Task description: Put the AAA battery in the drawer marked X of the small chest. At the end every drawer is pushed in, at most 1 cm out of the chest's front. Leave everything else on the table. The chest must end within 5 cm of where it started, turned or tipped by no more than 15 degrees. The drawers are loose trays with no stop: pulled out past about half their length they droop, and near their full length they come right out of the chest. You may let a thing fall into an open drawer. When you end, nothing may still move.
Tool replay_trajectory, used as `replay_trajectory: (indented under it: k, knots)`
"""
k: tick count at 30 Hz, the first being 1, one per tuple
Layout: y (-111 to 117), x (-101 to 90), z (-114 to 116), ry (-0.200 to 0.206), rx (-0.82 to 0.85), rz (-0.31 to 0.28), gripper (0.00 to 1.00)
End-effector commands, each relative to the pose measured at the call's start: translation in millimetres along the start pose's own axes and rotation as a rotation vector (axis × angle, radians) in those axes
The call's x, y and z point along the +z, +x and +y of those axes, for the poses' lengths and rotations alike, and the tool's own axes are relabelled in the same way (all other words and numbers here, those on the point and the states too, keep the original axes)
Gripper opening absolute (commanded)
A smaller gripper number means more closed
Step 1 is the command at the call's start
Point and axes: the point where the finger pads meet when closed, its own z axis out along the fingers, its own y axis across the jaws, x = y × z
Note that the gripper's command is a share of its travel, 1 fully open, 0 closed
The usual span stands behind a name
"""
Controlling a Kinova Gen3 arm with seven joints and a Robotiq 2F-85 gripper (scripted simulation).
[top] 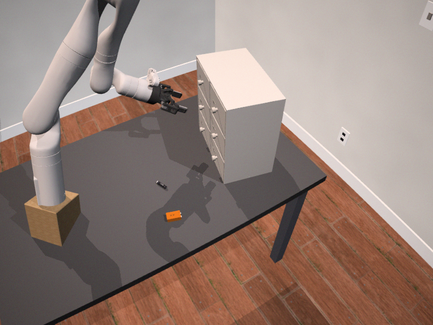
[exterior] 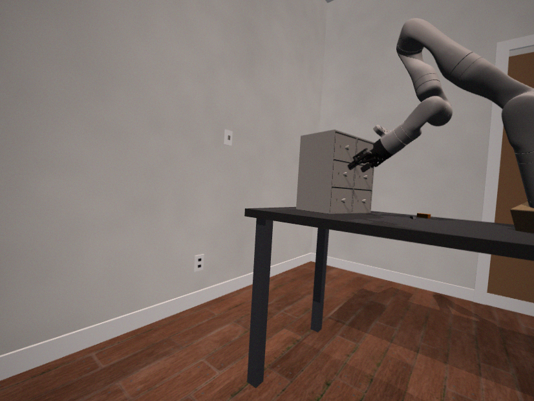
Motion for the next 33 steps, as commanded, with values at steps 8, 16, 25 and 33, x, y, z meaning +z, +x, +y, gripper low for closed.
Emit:
replay_trajectory:
  k: [8,16,25,33]
  knots:
    - [-26.1,8.7,-9.7,0.024,-0.006,0.009,1.00]
    - [-26.8,11.8,-7.4,0.022,-0.010,0.041,1.00]
    - [-26.9,12.5,-6.5,0.021,-0.012,0.050,1.00]
    - [-26.9,12.6,-6.4,0.020,-0.012,0.051,1.00]
